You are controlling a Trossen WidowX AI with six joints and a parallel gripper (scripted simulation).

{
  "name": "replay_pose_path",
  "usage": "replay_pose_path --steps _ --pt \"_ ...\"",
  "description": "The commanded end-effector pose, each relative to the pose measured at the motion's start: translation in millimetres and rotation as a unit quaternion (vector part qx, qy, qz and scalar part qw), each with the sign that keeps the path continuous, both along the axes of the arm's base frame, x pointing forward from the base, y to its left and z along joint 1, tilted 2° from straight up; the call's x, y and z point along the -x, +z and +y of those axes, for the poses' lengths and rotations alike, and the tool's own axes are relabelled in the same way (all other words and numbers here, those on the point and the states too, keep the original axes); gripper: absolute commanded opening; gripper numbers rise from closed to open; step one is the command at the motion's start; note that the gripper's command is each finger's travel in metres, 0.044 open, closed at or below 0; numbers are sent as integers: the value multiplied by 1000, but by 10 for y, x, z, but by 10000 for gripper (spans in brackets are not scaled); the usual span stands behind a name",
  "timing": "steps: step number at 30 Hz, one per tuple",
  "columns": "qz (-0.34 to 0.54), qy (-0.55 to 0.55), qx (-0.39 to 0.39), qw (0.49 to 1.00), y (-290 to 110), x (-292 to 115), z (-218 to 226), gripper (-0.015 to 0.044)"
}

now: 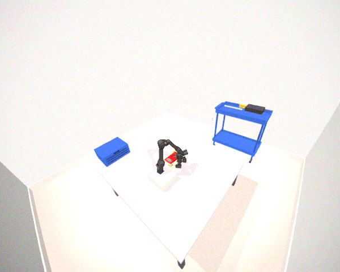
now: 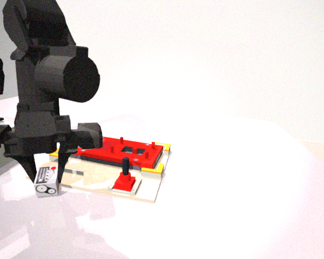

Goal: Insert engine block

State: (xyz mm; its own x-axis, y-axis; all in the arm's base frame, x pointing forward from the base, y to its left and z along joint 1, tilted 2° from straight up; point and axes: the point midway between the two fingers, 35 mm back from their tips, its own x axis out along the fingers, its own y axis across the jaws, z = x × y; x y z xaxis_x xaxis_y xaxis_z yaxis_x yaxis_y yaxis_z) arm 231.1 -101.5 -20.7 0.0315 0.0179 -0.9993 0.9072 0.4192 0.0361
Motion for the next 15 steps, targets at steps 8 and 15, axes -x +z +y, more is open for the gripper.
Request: replay_pose_path --steps 8,15 --pt "-1 2 0 1000 288 -49 -31 0" --pt "-1 2 0 1000 500 -60 -44 0"
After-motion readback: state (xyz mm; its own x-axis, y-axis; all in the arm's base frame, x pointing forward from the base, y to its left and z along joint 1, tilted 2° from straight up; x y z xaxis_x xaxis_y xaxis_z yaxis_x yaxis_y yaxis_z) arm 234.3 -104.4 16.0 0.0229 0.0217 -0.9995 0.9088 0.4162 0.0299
